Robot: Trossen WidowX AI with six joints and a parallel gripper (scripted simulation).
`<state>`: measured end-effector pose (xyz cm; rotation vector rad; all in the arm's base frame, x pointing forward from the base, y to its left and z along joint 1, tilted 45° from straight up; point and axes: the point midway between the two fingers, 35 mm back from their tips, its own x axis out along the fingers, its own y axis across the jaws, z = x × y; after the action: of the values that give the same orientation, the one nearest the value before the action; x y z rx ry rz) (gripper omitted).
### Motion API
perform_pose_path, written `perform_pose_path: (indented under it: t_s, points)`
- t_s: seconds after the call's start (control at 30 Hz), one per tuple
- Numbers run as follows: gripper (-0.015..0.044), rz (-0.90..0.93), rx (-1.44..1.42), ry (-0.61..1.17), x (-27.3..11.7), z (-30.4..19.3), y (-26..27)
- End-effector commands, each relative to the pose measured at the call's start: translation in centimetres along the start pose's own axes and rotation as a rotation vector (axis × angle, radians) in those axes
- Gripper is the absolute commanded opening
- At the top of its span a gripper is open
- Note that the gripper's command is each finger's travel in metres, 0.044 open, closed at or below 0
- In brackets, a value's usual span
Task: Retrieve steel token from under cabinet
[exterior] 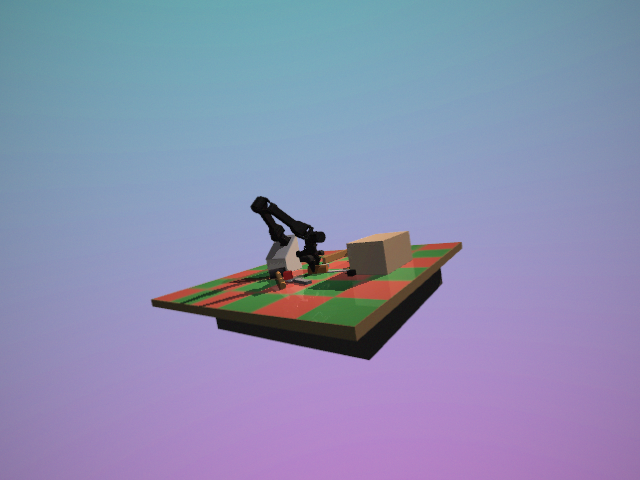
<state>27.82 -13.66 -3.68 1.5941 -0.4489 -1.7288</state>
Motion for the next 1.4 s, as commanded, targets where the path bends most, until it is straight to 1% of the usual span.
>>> perform_pose_path:
  t_s: [0.0,1.37]
  points:
    - [0.0,0.001,0.011,0.008,0.0,-1.0,0.1]
    - [0.0,0.001,0.013,0.011,-0.1,-5.5,-0.1]
